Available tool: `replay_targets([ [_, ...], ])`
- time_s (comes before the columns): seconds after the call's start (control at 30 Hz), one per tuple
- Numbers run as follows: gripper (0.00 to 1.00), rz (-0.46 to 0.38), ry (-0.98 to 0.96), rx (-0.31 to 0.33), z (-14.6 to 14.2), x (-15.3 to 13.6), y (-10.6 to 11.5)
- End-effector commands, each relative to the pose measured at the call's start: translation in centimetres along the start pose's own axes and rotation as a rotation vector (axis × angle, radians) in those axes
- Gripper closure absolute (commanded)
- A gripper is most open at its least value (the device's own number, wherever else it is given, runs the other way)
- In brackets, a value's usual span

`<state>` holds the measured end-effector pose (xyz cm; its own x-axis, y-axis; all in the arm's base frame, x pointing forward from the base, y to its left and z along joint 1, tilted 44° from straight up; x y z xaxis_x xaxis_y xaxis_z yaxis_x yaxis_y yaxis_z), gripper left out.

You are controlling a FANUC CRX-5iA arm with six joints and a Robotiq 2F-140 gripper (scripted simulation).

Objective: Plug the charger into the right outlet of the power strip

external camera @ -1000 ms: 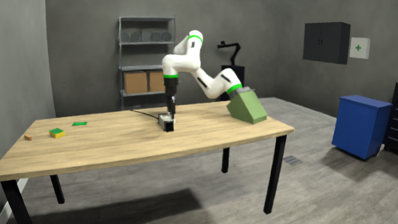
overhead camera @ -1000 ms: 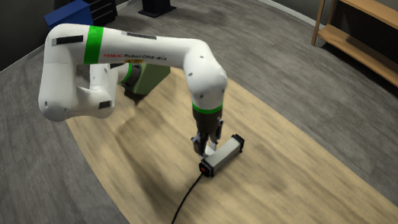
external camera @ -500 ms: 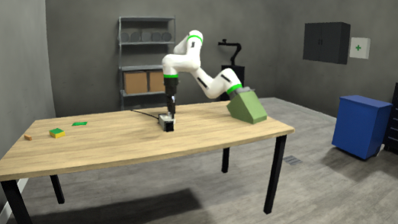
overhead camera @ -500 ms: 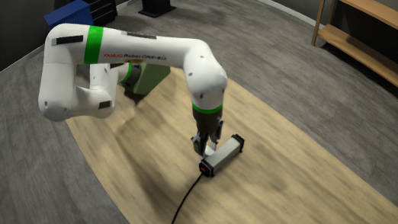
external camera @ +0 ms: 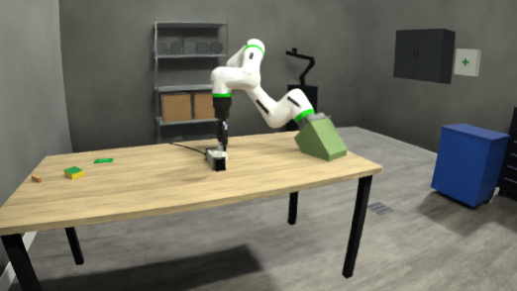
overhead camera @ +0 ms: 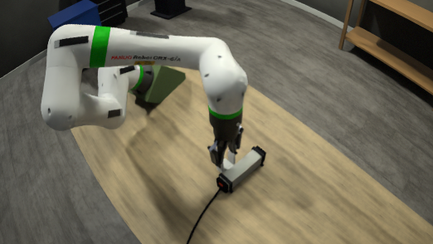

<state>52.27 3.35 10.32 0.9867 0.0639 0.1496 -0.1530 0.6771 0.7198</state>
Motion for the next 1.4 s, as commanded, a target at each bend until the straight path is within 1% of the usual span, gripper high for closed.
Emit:
replay_targets([
  [0.0, 0.62, 0.002, 0.000, 0.000, 0.0, 0.0, 1.0],
  [0.13, 0.62, 0.002, 0.000, 0.000, 0.0, 0.0, 2.3],
  [0.2, 0.62, 0.002, 0.000, 0.000, 0.0, 0.0, 2.3],
  [0.7, 0.62, 0.002, 0.000, 0.000, 0.0, 0.0, 7.7],
  [0.77, 0.62, 0.002, 0.000, 0.000, 0.0, 0.0, 7.7],
  [0.93, 0.62, 0.002, 0.000, 0.000, 0.0, 0.0, 9.0],
  [1.1, 0.62, 0.002, 0.000, 0.000, 0.0, 0.0, 9.8],
  [1.37, 0.62, 0.002, 0.000, 0.000, 0.0, 0.0, 10.2],
])
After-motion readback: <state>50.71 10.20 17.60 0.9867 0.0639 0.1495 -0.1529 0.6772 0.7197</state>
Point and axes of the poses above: the point where the finger pads meet when closed, its own y axis back along the fingers, its own z axis across the jaws, x = y × z, the point moved 9 cm from there along y, back along the fingers, and after that the axes turned 3 degrees about y, right-handed, at the moved point
